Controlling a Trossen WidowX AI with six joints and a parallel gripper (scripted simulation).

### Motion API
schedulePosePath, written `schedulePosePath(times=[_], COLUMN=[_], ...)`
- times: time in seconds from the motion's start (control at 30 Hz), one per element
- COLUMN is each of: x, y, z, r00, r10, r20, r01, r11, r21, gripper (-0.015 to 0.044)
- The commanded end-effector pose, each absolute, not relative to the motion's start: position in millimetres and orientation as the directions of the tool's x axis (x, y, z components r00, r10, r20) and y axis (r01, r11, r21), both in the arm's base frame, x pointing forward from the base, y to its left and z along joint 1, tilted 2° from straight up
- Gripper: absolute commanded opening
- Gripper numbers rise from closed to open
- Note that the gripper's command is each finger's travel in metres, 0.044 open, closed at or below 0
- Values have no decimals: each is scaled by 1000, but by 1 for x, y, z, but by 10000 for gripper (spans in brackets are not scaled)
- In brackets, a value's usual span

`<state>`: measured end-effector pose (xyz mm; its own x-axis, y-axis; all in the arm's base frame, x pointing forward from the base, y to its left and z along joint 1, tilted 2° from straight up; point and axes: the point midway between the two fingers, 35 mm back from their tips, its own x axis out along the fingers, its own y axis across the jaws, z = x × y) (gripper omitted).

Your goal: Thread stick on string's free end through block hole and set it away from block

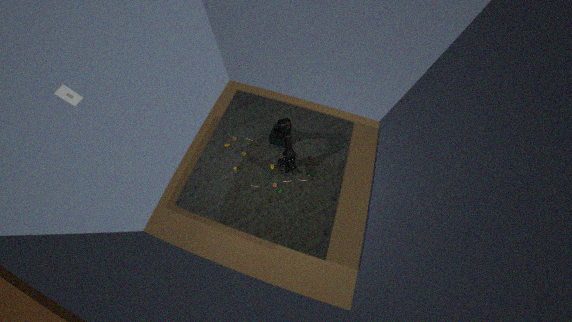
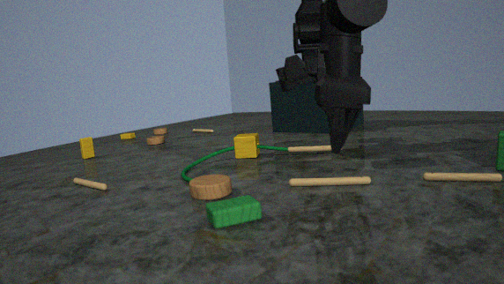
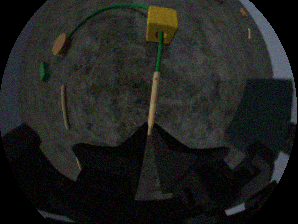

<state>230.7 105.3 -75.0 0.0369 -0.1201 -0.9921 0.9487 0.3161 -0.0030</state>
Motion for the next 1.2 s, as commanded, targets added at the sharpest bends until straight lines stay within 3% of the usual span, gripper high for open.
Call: schedulePosePath(times=[0.0, 0.13, 0.4, 0.6, 0.83, 1.1, 1.17], x=[231, 231, 231, 227, 227, 229, 228], y=[108, 108, 106, 105, 105, 106, 106], z=[-76, -76, -67, 3, 6, 10, 29], r00=[37, 37, 35, 20, 20, 22, 21], r10=[-110, -110, -121, -125, -125, -122, -123], r20=[-993, -993, -992, -992, -992, -992, -992], r01=[949, 949, 949, 948, 948, 947, 947], r11=[315, 315, 316, 317, 317, 320, 320], r21=[0, 0, -5, -21, -21, -18, -20], gripper=[0, 0, 210, 210, 210, 420, 440])
